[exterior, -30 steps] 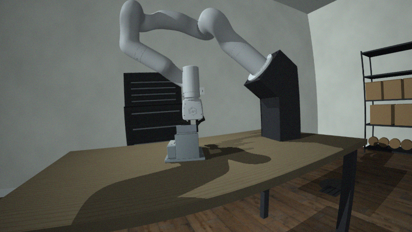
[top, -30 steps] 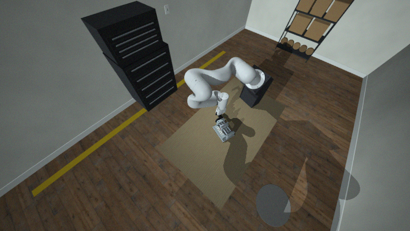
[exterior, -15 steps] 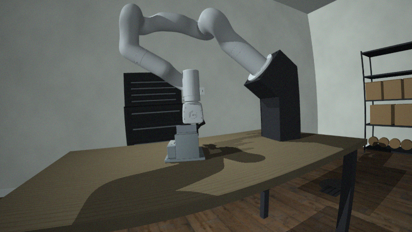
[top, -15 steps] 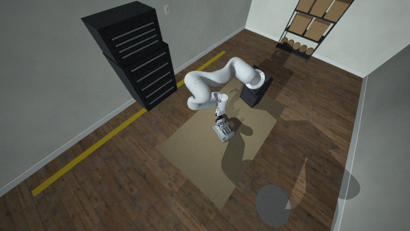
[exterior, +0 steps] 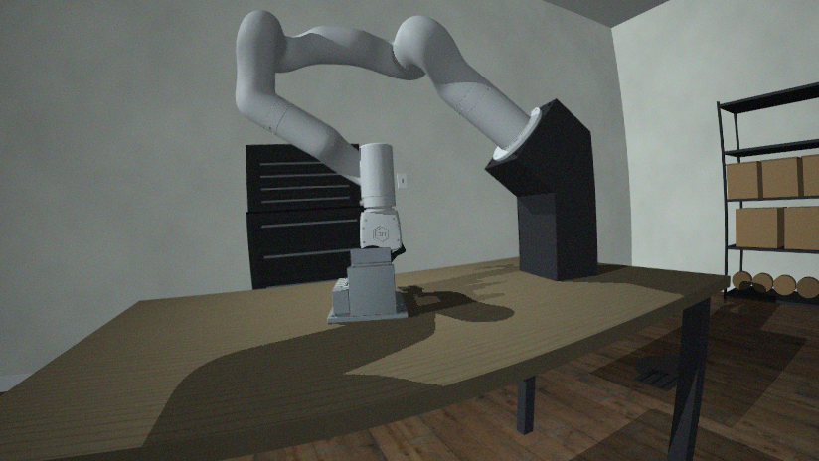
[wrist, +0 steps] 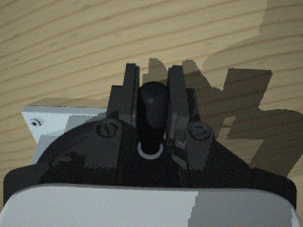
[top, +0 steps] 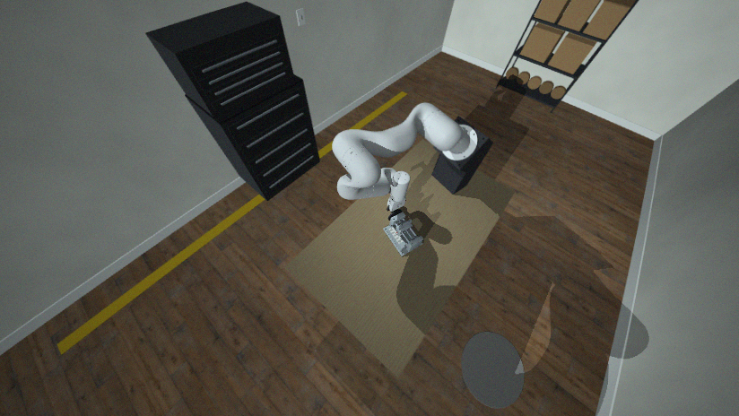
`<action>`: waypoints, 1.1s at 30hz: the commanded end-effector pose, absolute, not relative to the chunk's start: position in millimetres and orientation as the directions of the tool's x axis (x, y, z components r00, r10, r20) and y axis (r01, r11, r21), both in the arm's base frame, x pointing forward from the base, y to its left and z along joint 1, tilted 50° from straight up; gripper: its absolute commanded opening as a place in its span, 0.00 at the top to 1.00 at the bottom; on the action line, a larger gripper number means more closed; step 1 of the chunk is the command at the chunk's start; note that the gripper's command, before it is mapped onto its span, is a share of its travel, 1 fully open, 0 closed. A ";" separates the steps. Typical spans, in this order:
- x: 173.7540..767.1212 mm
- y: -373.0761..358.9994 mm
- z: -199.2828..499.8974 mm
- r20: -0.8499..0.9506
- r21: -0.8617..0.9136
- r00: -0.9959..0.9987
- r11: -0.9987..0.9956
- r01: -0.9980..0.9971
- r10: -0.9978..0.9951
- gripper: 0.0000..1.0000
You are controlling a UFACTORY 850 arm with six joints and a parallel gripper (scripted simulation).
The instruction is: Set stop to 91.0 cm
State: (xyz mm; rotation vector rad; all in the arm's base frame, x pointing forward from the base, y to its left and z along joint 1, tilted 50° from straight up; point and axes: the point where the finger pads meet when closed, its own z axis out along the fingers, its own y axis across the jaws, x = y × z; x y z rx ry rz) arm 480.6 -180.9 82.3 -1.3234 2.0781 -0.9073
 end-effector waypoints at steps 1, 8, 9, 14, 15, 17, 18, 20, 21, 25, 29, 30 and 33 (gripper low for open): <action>483.4 -182.2 82.9 -0.065 -0.761 -0.395 0.301 -0.574 -0.917 0.94; 489.0 -184.7 84.3 -0.065 -0.761 -0.395 0.301 -0.574 -0.917 0.94; 489.6 -185.0 84.6 -0.065 -0.761 -0.395 0.301 -0.574 -0.917 0.94; 492.3 -186.2 85.8 -0.065 -0.761 -0.395 0.301 -0.574 -0.917 0.94; 492.3 -186.2 85.8 -0.065 -0.761 -0.395 0.301 -0.574 -0.917 0.94; 492.7 -186.4 86.0 -0.065 -0.761 -0.395 0.301 -0.574 -0.917 0.94; 493.2 -186.6 86.2 -0.065 -0.761 -0.395 0.301 -0.574 -0.917 0.94; 494.0 -187.0 86.6 -0.065 -0.761 -0.395 0.301 -0.574 -0.917 0.94; 494.3 -187.1 86.9 -0.065 -0.761 -0.395 0.301 -0.574 -0.917 0.94; 495.4 -187.7 87.7 -0.065 -0.761 -0.395 0.301 -0.574 -0.917 0.94; 496.3 -188.1 88.3 -0.065 -0.761 -0.395 0.301 -0.574 -0.917 0.94; 496.5 -188.2 88.4 -0.065 -0.761 -0.395 0.301 -0.574 -0.917 0.94; 496.7 -188.3 88.5 -0.065 -0.761 -0.395 0.301 -0.574 -0.917 0.94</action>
